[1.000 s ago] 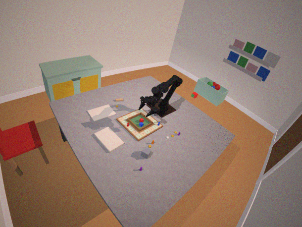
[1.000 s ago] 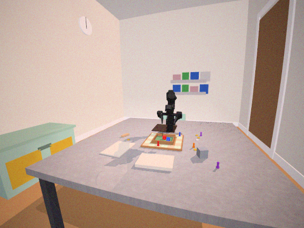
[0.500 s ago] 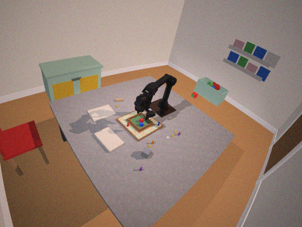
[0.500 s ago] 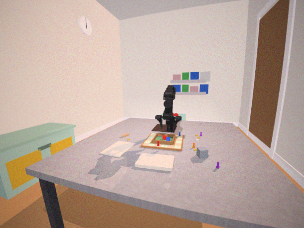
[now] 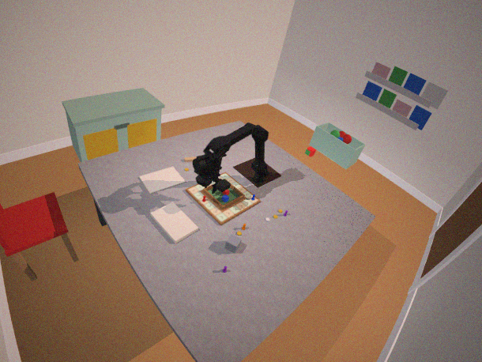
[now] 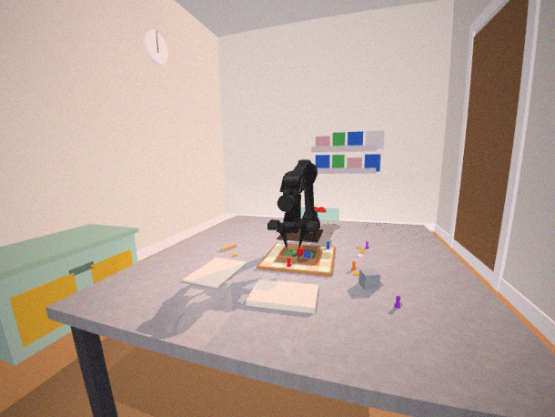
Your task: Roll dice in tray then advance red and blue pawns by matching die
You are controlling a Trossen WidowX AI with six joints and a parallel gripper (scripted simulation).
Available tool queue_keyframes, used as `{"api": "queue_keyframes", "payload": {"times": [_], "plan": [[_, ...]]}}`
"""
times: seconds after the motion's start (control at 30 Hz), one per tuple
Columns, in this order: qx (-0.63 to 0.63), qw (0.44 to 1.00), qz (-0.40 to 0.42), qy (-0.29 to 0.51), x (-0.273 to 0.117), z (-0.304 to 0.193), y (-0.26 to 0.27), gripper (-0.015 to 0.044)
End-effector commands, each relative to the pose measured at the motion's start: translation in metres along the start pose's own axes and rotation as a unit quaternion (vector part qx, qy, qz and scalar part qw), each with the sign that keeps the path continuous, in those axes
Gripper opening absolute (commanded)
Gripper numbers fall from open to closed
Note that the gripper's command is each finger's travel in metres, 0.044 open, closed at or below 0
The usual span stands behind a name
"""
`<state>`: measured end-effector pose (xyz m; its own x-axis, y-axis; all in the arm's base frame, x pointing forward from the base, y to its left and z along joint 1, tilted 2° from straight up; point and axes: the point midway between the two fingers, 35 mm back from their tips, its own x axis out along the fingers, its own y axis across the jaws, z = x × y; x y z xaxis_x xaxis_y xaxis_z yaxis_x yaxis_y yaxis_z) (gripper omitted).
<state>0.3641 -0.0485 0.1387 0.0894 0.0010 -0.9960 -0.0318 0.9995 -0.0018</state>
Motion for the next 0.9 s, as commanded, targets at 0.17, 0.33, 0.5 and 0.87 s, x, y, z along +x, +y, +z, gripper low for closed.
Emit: {"api": "queue_keyframes", "payload": {"times": [0.17,0.33,0.5,0.87], "plan": [[-0.023,1.000,0.005,0.009,0.008,0.014,-0.016,0.0200],[-0.023,1.000,0.005,0.009,0.019,0.014,-0.015,0.0200],[-0.023,1.000,0.005,0.009,0.024,0.014,-0.015,0.0200],[-0.023,1.000,0.005,0.009,0.041,0.014,-0.015,0.0200]]}}
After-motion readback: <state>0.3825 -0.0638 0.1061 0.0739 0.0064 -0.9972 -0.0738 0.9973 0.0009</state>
